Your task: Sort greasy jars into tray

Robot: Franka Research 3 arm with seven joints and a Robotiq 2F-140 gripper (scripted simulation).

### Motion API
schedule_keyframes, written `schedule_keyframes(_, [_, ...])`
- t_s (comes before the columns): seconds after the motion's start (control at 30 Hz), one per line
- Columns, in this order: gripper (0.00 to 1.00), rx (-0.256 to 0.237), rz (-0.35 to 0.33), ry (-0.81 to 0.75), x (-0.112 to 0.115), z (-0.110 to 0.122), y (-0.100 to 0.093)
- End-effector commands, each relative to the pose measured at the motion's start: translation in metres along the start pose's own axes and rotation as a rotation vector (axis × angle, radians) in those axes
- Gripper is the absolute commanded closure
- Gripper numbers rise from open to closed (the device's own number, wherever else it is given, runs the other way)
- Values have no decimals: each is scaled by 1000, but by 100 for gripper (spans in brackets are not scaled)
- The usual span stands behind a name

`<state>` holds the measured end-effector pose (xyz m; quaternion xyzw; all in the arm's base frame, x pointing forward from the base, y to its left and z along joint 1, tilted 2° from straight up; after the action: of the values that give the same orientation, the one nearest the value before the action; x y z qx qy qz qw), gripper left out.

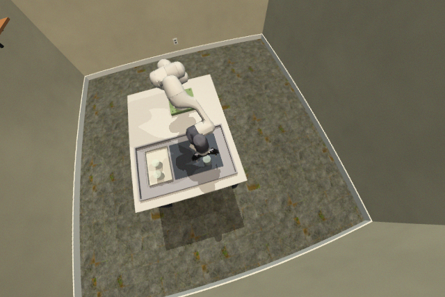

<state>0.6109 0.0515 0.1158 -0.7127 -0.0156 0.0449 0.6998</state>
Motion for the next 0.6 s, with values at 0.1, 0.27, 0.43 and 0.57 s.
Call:
schedule_keyframes(0.1, [0,-4,-9,12,2,-1,-1])
schedule_keyframes(0.27, [0,-4,-9,12,2,-1,5])
schedule_keyframes(0.43, [0,-4,-9,12,2,-1,15])
schedule_keyframes(0.57, [0,-4,-9,12,2,-1,23])
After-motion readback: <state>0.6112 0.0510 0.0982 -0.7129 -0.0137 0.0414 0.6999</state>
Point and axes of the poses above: the point where the finger pads meet when closed, its own y axis out along the fingers, its own z axis across the jaws, x = y × z, the point moved 6 cm from there along -y, back along the fingers, and after that the axes turned 8 degrees about -y, right-handed, at the moved point
